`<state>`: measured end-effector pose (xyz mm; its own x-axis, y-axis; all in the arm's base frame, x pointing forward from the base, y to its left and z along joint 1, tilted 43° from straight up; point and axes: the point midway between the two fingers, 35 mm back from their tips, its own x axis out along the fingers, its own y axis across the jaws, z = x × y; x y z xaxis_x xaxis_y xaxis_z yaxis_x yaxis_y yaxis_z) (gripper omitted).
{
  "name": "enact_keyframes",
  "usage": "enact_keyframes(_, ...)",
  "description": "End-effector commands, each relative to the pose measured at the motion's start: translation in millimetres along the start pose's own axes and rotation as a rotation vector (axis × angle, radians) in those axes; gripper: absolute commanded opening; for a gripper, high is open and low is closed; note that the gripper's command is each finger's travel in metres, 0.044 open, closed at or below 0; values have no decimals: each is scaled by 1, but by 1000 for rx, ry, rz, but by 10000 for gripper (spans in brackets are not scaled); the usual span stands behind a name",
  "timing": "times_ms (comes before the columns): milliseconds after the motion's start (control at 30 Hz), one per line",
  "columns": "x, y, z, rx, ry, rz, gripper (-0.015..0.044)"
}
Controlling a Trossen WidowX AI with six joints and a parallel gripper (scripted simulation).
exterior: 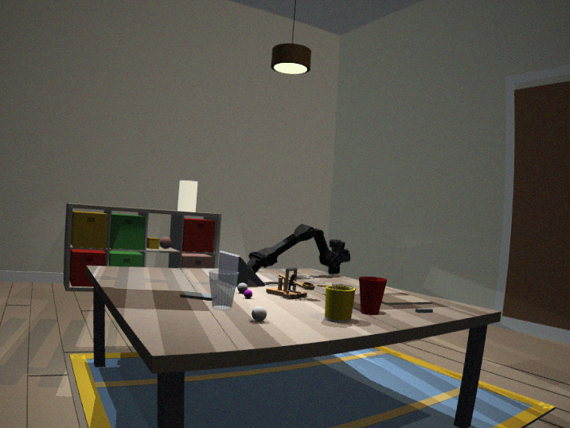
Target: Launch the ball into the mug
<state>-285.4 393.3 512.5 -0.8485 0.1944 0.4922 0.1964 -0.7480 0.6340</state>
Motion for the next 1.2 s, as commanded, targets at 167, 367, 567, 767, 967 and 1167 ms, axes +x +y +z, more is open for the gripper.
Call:
enact_keyframes(167,-57,-3,70,-182,-149,-138,440)
enact_keyframes(367,-100,-4,111,-305,-238,-245,440)
enact_keyframes(567,-146,-7,147,-418,-312,-371,440)
enact_keyframes(767,-197,-11,177,-513,-374,-512,440)
enact_keyframes(967,-244,-17,197,-558,-427,-649,440)
enact_keyframes(1167,-283,-22,208,-585,-455,-766,440)
